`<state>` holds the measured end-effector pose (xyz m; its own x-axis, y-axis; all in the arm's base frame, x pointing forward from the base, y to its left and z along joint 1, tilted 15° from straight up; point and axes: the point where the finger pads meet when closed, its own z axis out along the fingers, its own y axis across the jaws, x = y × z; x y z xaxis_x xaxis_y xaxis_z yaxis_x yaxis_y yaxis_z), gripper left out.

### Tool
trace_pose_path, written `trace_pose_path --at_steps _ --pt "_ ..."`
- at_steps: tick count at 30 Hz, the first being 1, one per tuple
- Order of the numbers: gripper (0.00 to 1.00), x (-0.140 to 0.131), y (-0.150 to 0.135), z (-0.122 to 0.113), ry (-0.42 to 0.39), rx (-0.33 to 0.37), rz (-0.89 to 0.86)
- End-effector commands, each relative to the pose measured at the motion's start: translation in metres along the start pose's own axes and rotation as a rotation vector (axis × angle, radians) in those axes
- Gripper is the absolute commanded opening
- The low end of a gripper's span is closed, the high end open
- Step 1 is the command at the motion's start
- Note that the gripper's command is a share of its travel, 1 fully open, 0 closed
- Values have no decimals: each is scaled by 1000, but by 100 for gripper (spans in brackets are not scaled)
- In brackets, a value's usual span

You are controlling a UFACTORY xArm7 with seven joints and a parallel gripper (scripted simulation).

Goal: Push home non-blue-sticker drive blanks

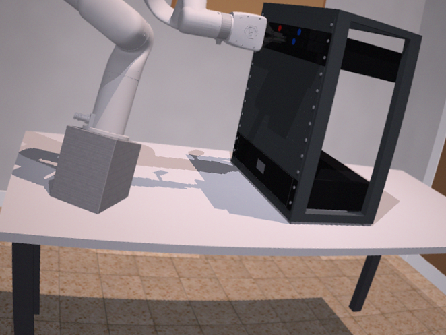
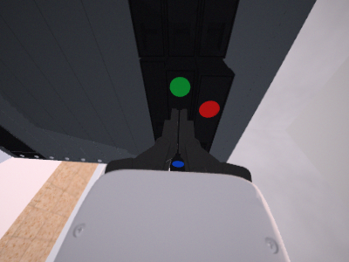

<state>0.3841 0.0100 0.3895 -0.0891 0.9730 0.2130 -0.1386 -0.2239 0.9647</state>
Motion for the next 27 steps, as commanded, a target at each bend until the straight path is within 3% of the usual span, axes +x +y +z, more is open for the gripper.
trace_pose_path --at_steps 1,27 --pt "0 0 1 3 1 -3 0" --pt "0 0 1 13 1 -3 0"
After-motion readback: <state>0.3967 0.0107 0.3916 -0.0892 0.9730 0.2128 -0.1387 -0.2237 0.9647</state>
